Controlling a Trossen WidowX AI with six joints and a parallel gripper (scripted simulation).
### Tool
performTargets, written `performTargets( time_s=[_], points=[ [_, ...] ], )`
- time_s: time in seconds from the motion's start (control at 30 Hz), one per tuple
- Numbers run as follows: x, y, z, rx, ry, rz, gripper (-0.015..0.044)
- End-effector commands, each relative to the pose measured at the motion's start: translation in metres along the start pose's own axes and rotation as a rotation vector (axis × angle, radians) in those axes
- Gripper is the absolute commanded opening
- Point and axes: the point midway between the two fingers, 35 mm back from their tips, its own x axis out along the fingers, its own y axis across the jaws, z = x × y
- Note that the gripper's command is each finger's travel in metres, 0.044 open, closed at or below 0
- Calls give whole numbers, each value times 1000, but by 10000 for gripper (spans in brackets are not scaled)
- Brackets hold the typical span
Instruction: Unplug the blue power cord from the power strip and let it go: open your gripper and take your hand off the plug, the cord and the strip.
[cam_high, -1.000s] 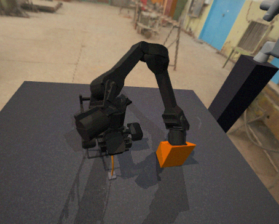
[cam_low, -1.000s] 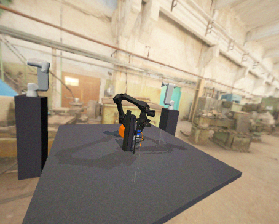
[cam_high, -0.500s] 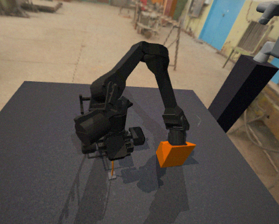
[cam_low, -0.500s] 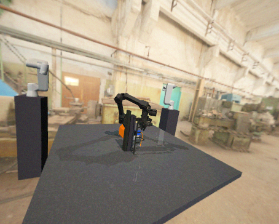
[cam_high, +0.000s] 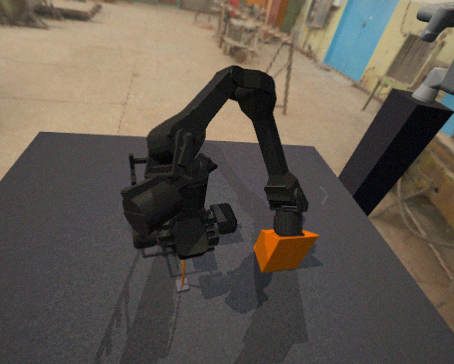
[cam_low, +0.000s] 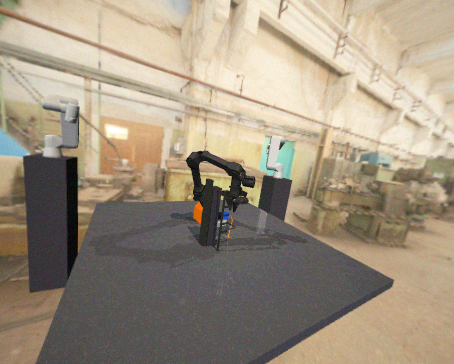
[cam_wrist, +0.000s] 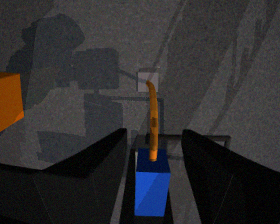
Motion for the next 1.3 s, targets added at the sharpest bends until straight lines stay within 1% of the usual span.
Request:
performTargets(
  time_s=[0.0, 0.87, 1.27],
  points=[
    [-1, -1, -3, -3, 3, -1, 160],
    [-1, 2, -44, -3, 5, 0, 160],
    [9, 2, -45, -3, 6, 0, 160]
  ],
)
